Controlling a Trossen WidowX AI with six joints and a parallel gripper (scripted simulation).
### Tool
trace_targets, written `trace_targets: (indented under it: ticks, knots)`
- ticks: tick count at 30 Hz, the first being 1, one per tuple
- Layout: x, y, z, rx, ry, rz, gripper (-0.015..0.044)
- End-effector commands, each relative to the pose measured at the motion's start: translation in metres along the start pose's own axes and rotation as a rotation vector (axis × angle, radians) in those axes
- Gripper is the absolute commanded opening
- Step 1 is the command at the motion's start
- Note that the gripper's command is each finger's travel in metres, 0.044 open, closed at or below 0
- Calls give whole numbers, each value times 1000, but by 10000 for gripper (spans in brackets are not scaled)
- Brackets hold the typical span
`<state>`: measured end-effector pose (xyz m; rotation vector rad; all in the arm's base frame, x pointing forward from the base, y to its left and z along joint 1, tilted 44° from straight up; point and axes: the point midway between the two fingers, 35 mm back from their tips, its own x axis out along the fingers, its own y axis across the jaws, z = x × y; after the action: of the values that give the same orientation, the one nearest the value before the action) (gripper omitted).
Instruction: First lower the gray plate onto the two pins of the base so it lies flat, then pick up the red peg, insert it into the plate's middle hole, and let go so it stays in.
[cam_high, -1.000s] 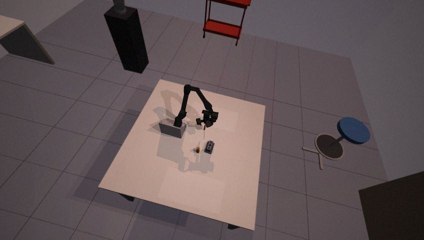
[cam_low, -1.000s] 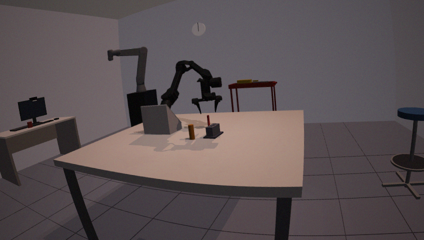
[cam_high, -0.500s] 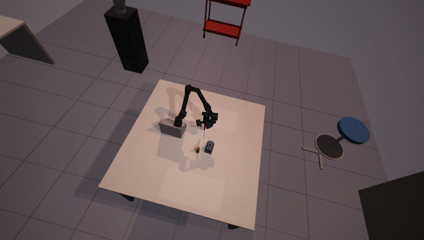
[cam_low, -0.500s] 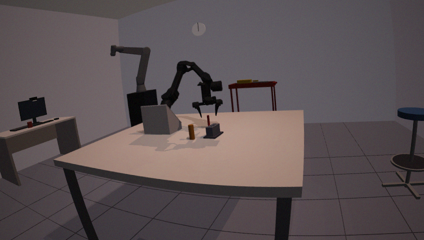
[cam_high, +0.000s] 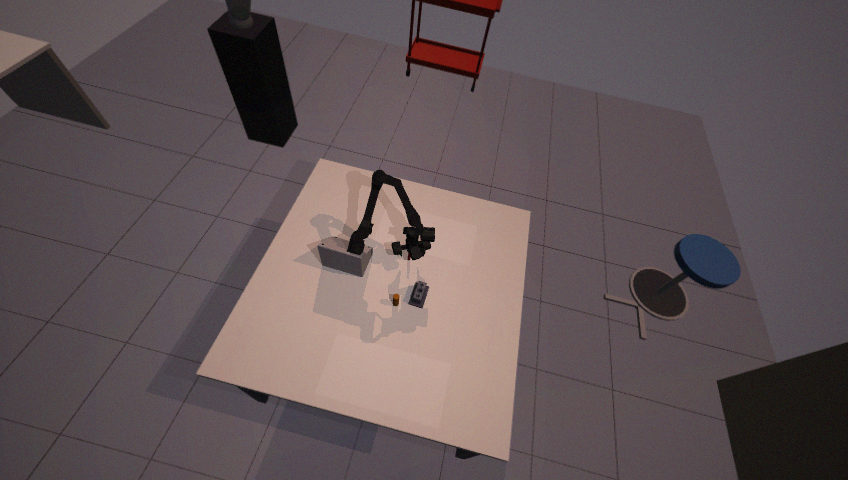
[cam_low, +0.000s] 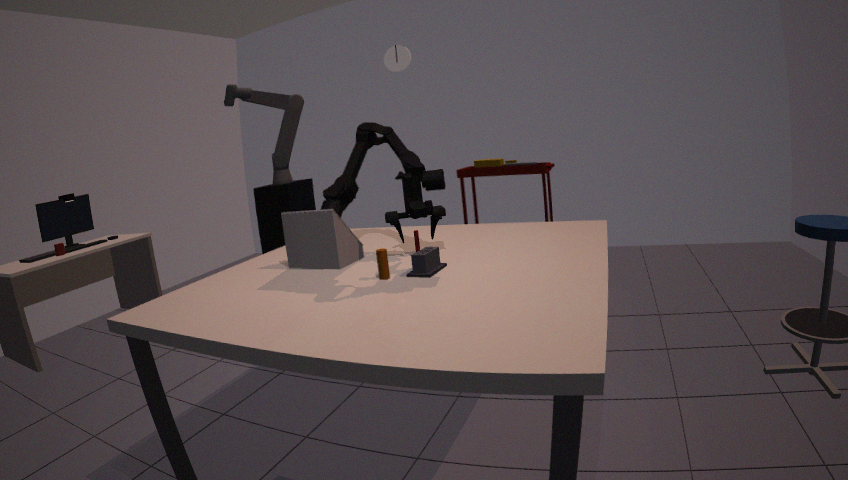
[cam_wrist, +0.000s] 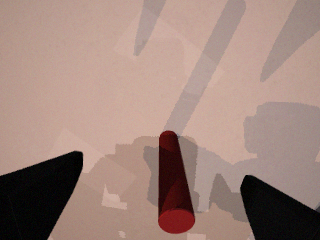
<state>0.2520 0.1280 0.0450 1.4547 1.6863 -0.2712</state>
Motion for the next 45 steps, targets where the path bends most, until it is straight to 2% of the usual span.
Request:
trace_targets:
  ticks: [1, 18, 34, 45]
  knots:
    - [6, -3, 0, 8, -2, -5, 440]
    - [6, -3, 0, 8, -2, -5, 0]
    - [4, -3, 1, 8, -2, -5, 0]
    - [-25, 0, 6, 7, -11, -10, 0]
